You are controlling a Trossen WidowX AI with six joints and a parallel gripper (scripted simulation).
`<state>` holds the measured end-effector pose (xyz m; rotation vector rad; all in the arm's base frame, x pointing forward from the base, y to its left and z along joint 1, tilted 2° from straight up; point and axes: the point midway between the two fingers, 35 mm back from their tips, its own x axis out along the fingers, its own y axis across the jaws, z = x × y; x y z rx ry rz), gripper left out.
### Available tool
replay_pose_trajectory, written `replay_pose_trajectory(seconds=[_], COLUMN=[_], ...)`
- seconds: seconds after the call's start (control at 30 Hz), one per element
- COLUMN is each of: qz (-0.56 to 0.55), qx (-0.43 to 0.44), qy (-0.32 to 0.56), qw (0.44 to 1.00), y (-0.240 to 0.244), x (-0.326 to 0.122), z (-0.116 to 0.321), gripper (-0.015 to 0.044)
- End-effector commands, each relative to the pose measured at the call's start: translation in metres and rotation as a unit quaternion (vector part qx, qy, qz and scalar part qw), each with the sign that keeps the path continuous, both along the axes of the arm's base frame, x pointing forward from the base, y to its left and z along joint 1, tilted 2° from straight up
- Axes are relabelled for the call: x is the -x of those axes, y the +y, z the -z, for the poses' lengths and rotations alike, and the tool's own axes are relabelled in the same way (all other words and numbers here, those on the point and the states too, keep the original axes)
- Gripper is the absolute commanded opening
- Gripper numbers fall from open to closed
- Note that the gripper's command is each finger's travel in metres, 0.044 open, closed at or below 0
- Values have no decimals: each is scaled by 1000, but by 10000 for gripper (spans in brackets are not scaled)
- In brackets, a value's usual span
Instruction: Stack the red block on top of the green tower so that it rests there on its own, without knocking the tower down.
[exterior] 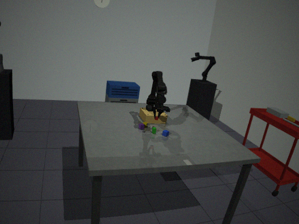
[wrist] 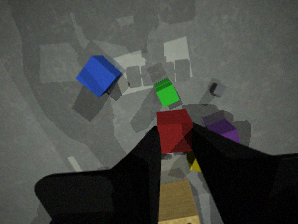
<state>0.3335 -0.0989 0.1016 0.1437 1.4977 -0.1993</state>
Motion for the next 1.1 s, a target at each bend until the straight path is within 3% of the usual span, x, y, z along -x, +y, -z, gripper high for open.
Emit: replay_pose_trajectory(seconds=[0.0, 0.7, 1.07], qz=[-6, -6, -6], qx=[-3, -3, -3], qy=[4, 4, 4], qw=[1000, 1000, 1000], y=[-4, -7, -7], x=[0, -3, -3], z=[3, 72, 72], gripper=[0, 0, 0])
